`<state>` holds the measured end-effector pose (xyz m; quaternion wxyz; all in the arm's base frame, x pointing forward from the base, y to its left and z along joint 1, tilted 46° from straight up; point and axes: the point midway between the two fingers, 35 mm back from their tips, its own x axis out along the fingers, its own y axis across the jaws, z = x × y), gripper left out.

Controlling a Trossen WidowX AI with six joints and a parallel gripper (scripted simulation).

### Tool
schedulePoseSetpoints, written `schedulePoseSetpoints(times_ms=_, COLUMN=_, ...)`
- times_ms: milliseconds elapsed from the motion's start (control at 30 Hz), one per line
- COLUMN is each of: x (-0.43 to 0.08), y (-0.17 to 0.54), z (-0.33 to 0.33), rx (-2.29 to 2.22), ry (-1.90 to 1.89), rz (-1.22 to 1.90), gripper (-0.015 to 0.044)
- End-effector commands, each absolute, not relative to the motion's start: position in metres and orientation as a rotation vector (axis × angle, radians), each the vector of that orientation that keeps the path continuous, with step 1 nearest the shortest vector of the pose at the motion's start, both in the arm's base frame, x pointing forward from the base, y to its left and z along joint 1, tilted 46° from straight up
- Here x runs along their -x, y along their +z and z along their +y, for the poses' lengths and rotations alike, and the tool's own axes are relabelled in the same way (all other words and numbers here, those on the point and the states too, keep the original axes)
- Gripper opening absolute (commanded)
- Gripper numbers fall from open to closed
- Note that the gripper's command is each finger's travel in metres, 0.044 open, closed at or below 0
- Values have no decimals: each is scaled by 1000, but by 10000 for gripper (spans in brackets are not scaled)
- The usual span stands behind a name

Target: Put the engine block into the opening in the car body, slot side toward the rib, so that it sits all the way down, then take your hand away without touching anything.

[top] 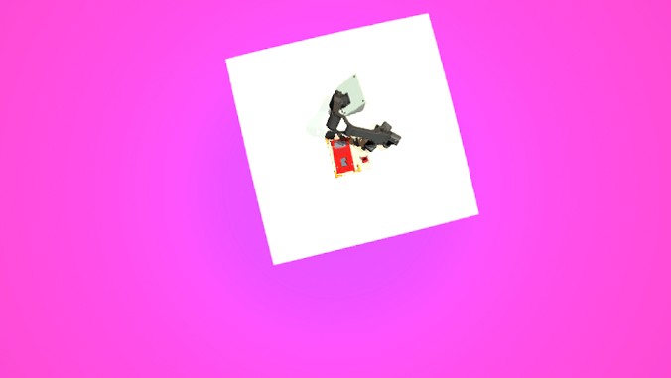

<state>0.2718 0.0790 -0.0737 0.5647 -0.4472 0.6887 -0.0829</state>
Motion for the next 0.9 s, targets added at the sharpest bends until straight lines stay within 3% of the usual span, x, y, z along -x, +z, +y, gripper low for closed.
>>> schedulePoseSetpoints(times_ms=0, x=-271, y=-74, z=78, rx=1060, ry=-193, rz=1620, gripper=256)
schedulePoseSetpoints(times_ms=133, x=-271, y=-74, z=78, rx=1060, ry=-193, rz=1620, gripper=151)
schedulePoseSetpoints(times_ms=367, x=-271, y=-74, z=78, rx=1060, ry=-193, rz=1620, gripper=105)
schedulePoseSetpoints(times_ms=500, x=-272, y=-72, z=82, rx=1060, ry=-192, rz=1619, gripper=0)
schedulePoseSetpoints(times_ms=867, x=-277, y=-53, z=110, rx=1057, ry=-186, rz=1619, gripper=0)
